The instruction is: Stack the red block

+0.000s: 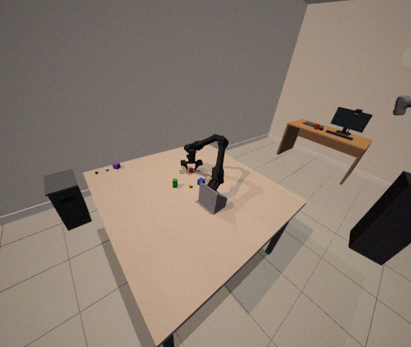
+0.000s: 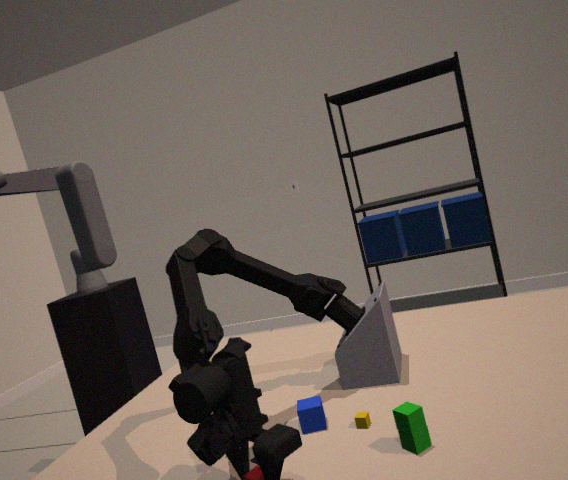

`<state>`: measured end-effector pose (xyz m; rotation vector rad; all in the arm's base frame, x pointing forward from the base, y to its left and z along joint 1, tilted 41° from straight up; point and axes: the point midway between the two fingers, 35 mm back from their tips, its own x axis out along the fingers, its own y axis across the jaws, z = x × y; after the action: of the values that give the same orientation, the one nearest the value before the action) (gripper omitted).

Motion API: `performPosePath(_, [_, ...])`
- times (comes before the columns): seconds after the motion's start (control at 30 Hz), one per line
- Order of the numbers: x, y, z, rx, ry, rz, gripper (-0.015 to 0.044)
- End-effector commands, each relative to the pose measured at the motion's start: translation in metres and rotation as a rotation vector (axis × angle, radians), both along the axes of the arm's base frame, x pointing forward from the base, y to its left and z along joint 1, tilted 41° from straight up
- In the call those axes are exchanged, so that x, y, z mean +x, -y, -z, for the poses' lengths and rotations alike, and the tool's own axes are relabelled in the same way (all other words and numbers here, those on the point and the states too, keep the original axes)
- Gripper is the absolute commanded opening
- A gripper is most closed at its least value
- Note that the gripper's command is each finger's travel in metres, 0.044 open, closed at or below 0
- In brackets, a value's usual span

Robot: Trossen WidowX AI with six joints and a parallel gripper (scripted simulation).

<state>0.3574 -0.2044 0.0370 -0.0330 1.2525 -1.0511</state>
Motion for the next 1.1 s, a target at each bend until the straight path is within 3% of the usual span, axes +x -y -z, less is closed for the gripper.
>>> performPosePath(0.0, [-0.001,-0.001,0.001,0.006,-0.004,-0.002,0.023])
performPosePath(0.1, [-0.001,-0.001,0.001,0.006,-0.004,-0.002,0.0151])
performPosePath(0.37, [-0.001,-0.001,0.001,0.006,-0.004,-0.002,0.0098])
performPosePath(0.5, [0.001,-0.007,-0.007,0.007,-0.004,-0.002,0.0])
performPosePath(1.07, [0.007,-0.061,-0.069,0.01,-0.004,-0.002,0.0])
